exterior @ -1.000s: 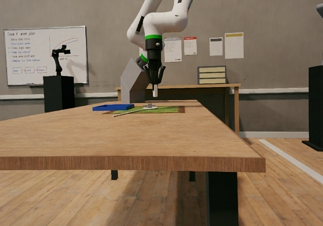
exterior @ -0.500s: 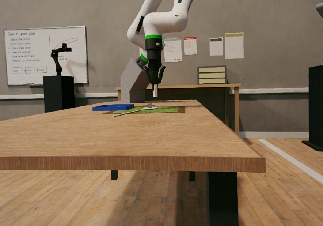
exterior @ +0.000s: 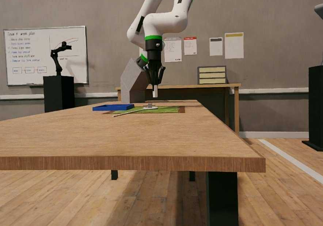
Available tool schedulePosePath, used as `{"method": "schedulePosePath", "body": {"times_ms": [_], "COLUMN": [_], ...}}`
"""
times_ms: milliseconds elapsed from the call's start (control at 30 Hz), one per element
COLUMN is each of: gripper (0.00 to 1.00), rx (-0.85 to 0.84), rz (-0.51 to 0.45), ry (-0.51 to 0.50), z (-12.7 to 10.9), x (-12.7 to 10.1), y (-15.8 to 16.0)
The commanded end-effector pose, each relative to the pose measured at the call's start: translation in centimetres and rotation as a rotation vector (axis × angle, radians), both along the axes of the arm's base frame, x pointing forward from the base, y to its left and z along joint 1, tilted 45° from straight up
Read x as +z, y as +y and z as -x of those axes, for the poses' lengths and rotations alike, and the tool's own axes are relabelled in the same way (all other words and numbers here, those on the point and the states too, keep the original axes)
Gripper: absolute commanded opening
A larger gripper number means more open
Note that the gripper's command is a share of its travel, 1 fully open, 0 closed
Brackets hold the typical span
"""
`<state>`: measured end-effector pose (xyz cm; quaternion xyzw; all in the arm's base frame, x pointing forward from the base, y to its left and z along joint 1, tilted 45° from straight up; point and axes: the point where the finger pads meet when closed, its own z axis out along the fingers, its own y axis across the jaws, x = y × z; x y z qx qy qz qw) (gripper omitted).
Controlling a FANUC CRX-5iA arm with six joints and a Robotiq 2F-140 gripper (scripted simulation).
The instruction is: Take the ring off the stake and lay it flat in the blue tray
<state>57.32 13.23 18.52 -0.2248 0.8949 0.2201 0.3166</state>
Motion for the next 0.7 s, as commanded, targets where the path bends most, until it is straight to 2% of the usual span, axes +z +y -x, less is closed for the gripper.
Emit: {"method": "schedulePosePath", "body": {"times_ms": [0,667], "gripper": [0.10,0.10], "rx": [0.003,0.005], "rz": [0.003,0.004], "ry": [-0.004,-0.006], "z": [-0.1,-1.6], "x": [0.0,-2.2], "y": [0.0,1.6]}}
